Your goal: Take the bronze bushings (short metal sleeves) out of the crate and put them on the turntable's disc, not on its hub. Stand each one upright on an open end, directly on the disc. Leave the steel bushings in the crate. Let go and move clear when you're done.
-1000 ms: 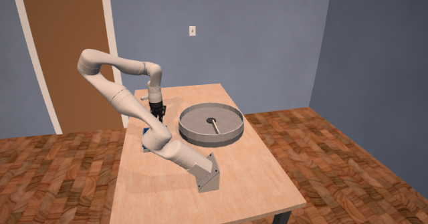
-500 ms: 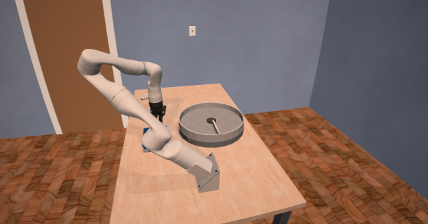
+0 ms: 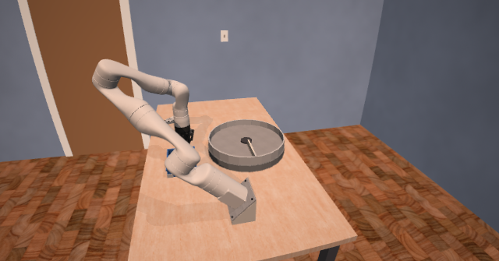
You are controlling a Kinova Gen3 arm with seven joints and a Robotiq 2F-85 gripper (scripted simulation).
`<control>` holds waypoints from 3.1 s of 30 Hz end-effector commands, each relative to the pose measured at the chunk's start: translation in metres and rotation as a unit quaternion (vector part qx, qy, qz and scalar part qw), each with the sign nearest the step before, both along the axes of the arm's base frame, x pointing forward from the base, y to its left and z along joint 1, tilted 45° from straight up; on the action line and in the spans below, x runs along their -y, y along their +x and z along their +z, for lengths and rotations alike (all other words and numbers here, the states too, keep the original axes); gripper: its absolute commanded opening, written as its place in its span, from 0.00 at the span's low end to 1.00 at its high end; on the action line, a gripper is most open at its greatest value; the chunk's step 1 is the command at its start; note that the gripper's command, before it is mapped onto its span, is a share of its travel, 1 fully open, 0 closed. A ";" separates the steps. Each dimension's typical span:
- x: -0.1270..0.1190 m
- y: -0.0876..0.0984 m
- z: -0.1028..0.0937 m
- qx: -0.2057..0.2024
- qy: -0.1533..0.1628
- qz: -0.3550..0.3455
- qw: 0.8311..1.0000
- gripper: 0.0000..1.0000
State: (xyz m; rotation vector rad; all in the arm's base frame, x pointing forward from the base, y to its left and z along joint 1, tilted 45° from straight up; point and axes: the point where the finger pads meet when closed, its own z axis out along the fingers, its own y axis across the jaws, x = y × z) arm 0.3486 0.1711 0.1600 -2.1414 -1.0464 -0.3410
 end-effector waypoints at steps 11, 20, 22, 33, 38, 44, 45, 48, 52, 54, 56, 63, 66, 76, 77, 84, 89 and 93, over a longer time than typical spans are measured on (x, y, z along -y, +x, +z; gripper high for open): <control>-0.016 -0.006 -0.017 -0.008 -0.001 0.004 1.000 0.39; -0.016 -0.006 -0.017 -0.008 -0.001 0.004 1.000 0.39; -0.016 -0.006 -0.017 -0.008 -0.001 0.004 1.000 0.39; -0.016 -0.006 -0.017 -0.008 -0.001 0.004 1.000 0.39; -0.016 -0.006 -0.017 -0.008 -0.001 0.004 1.000 0.39; -0.016 -0.006 -0.017 -0.008 -0.001 0.004 1.000 0.39; -0.016 -0.006 -0.017 -0.008 -0.001 0.004 1.000 0.39; -0.016 -0.007 -0.018 -0.008 -0.001 0.004 1.000 0.39; -0.020 -0.007 -0.022 -0.008 -0.001 0.004 1.000 0.39; -0.023 -0.007 -0.024 -0.008 -0.001 0.004 1.000 0.39; -0.025 -0.008 -0.027 -0.008 -0.001 0.004 1.000 0.39; -0.029 -0.008 -0.031 -0.008 -0.001 0.004 1.000 0.39; -0.029 -0.008 -0.031 -0.008 -0.001 0.004 1.000 0.39; -0.029 -0.008 -0.031 -0.008 -0.001 0.004 1.000 0.39; -0.029 -0.008 -0.031 -0.008 -0.001 0.004 1.000 0.39; -0.029 -0.008 -0.031 -0.008 -0.001 0.004 1.000 0.39; -0.029 -0.008 -0.031 -0.008 -0.001 0.004 1.000 0.39; -0.029 -0.008 -0.031 -0.008 -0.001 0.004 1.000 0.39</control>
